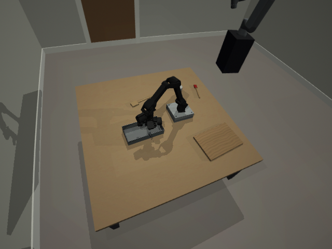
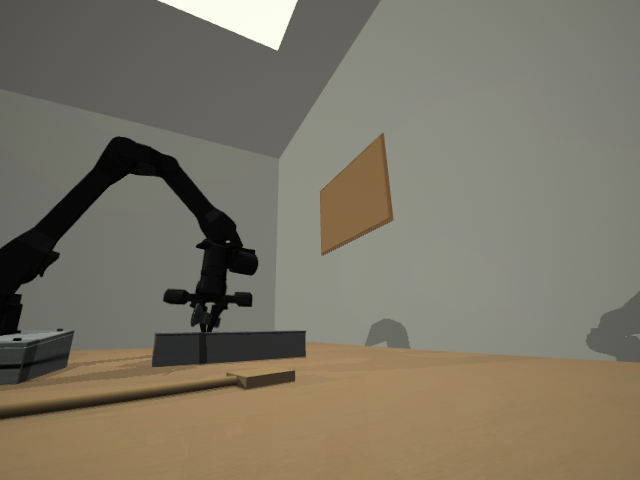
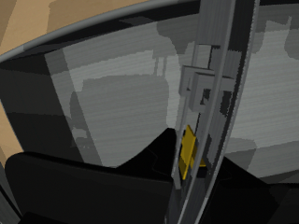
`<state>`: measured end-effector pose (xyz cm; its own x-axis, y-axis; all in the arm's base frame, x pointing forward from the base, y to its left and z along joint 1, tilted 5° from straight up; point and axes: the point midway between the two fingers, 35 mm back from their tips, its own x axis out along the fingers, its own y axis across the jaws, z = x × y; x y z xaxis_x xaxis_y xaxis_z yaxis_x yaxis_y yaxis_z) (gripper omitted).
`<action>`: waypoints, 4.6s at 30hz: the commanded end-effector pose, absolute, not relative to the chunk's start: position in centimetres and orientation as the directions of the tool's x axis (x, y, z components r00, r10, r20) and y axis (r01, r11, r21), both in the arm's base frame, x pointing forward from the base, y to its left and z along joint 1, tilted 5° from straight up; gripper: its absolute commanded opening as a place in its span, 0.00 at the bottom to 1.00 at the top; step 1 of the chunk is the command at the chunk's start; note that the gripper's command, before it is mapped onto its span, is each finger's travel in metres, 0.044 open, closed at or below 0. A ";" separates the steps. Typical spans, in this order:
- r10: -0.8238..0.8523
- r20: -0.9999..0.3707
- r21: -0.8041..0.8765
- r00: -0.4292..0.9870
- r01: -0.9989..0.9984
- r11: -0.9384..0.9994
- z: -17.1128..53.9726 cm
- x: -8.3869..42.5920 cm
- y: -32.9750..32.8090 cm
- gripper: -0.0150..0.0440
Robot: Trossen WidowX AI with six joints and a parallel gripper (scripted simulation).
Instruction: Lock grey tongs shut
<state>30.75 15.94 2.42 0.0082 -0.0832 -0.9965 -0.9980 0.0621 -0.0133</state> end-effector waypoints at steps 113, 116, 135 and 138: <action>-0.040 -0.999 -0.037 -0.013 -0.166 0.985 4.3 -20.1 36.1 0.00; -0.042 -0.999 -0.040 -0.014 -0.123 0.992 4.3 -21.9 35.3 0.00; -0.049 -0.999 -0.049 -0.023 -0.028 0.998 4.3 -25.8 33.1 0.00; -0.059 -0.996 -0.058 -0.071 -0.016 0.998 4.2 -25.8 33.2 0.00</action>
<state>-25.75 33.04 4.14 -0.0279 -0.0536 -0.9982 -0.0316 0.9981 -0.0527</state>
